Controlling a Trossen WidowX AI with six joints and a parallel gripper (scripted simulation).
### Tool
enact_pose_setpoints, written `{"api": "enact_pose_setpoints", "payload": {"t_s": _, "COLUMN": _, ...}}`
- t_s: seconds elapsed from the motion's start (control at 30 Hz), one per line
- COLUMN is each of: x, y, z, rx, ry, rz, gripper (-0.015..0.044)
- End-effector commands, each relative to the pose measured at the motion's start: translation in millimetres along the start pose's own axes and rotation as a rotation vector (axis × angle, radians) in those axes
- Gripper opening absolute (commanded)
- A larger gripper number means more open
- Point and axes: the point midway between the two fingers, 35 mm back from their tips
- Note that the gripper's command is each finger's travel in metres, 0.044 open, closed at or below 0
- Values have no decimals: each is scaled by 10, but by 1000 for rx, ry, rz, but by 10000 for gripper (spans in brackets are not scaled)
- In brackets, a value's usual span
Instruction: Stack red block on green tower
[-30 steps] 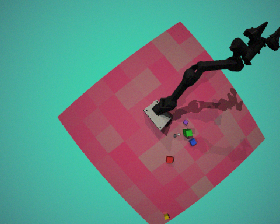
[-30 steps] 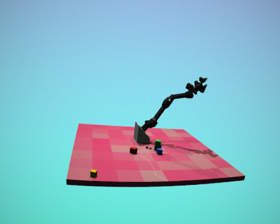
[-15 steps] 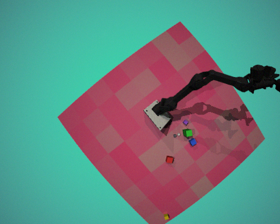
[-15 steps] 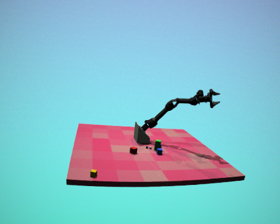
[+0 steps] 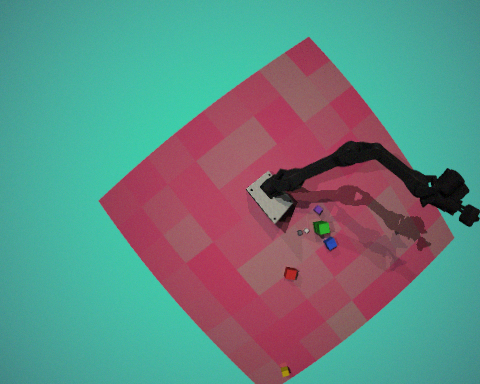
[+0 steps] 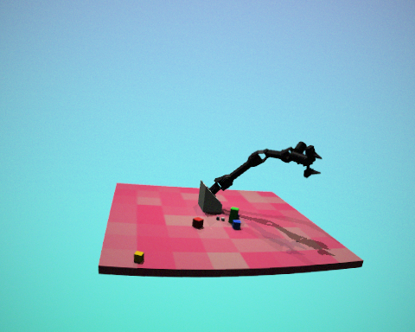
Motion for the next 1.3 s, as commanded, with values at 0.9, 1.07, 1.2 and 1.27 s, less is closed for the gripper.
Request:
{"api": "enact_pose_setpoints", "payload": {"t_s": 0.9, "x": -5249, "y": -2695, "z": 412, "rx": 679, "ry": 414, "rz": 1248, "gripper": 440}}
{"api": "enact_pose_setpoints", "payload": {"t_s": 1.07, "x": -5440, "y": -3516, "z": 699, "rx": 810, "ry": 664, "rz": 1301, "gripper": 440}}
{"api": "enact_pose_setpoints", "payload": {"t_s": 1.2, "x": -5433, "y": -3992, "z": 903, "rx": 882, "ry": 852, "rz": 1290, "gripper": 440}}
{"api": "enact_pose_setpoints", "payload": {"t_s": 1.27, "x": -5431, "y": -4013, "z": 913, "rx": 885, "ry": 861, "rz": 1288, "gripper": 440}}
Point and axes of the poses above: the point midway between the two fingers, 35 mm back from their tips, its own y axis out along the fingers, its own z axis across the jaws, x = y × z, and after that the axes turned 4 degrees about y, right-handed
